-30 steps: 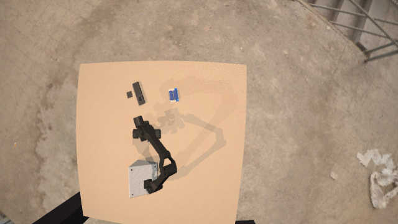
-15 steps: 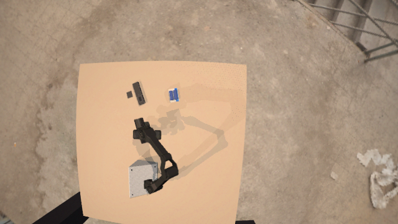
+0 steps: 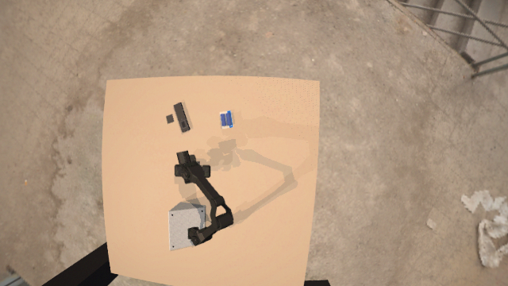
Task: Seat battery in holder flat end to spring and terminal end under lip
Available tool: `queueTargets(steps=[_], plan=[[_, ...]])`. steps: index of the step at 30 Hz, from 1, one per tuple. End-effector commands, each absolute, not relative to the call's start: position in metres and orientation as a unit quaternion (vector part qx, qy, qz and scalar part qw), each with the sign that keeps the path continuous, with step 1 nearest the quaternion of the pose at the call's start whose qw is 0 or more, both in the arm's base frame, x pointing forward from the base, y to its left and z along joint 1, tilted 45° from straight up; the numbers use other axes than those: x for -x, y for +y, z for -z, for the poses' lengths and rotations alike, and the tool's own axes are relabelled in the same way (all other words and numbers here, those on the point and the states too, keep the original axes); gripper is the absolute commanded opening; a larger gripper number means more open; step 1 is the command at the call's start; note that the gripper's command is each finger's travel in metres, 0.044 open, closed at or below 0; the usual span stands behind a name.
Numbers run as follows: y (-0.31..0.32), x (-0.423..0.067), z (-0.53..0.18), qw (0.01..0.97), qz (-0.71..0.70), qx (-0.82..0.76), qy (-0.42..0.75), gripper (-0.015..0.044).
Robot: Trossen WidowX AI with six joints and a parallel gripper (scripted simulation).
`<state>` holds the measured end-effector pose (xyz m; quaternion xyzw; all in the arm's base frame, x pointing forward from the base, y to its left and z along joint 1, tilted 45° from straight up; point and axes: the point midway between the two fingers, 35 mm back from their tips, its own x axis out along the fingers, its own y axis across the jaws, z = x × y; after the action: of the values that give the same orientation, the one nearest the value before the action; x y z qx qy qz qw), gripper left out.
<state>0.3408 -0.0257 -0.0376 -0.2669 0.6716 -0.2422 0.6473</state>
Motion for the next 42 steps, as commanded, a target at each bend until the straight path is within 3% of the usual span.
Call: queueTargets(steps=[1,42], plan=[[-0.028,-0.339,0.036,0.649,0.244,0.268,0.669,0.0081],[-0.029,-0.325,0.036,0.659,0.237,0.268,0.661,0.0081]])
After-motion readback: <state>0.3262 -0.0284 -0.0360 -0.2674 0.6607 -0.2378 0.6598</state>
